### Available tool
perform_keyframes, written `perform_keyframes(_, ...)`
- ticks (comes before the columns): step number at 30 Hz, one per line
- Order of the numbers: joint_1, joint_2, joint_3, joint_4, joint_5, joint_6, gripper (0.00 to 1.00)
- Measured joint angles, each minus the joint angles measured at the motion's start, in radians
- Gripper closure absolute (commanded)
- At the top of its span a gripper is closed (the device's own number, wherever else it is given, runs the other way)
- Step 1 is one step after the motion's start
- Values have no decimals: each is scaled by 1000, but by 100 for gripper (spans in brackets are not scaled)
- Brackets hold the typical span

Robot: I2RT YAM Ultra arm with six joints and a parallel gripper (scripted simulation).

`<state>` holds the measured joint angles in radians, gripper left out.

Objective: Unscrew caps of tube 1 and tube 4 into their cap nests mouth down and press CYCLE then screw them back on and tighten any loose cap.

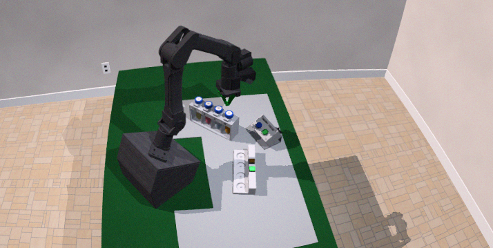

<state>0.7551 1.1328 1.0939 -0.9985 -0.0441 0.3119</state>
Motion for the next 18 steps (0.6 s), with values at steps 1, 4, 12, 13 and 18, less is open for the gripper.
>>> perform_keyframes(1, -35, 15, 14, -1, -14, -14, 100)
perform_keyframes(4, -142, 69, 66, -5, -58, -72, 100)
perform_keyframes(12, -340, 232, 202, -5, -160, -241, 100)
perform_keyframes(13, -353, 253, 210, 3, -167, -256, 100)
perform_keyframes(18, -394, 340, 248, 15, -203, -315, 100)
